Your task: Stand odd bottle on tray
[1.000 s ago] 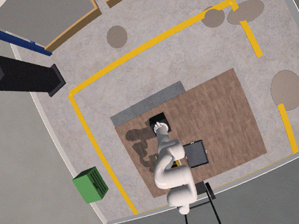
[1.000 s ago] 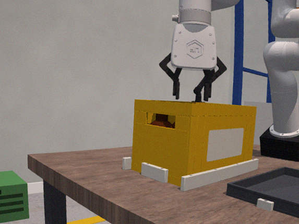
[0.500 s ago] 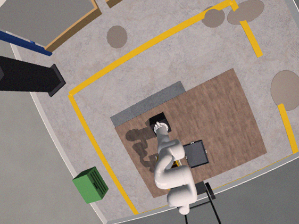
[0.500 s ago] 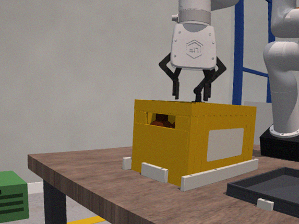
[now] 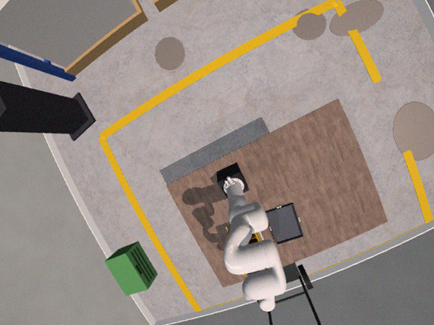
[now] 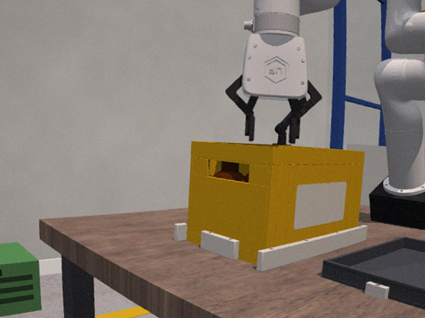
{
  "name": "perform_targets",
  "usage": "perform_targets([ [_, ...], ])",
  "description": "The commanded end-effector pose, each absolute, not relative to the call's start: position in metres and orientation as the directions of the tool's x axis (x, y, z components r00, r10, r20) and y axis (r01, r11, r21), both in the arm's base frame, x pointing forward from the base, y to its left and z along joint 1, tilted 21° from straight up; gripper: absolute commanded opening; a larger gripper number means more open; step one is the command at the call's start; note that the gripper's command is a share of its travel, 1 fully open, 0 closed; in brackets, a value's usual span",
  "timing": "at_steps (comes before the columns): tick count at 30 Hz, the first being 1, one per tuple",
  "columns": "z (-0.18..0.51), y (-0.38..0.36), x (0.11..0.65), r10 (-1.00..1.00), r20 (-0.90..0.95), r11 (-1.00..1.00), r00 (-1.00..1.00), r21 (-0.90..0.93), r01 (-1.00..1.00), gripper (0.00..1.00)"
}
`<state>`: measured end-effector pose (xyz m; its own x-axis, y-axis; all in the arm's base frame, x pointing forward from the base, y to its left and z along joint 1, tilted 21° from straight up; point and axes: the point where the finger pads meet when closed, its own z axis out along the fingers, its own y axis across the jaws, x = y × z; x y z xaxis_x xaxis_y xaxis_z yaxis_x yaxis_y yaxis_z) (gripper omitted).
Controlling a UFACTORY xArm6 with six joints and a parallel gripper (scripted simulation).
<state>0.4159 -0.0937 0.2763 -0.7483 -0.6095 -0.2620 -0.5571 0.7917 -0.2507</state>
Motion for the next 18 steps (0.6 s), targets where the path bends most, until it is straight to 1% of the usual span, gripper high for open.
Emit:
perform_targets([
  [1,0.2781,-0.0939,0.4166,-0.610,-0.264,0.791,-0.747,-0.254,-0.556,0.65],
  [18,0.2728,-0.0942,0.4187,-0.610,-0.264,0.791,-0.747,-0.254,-0.556,0.65],
])
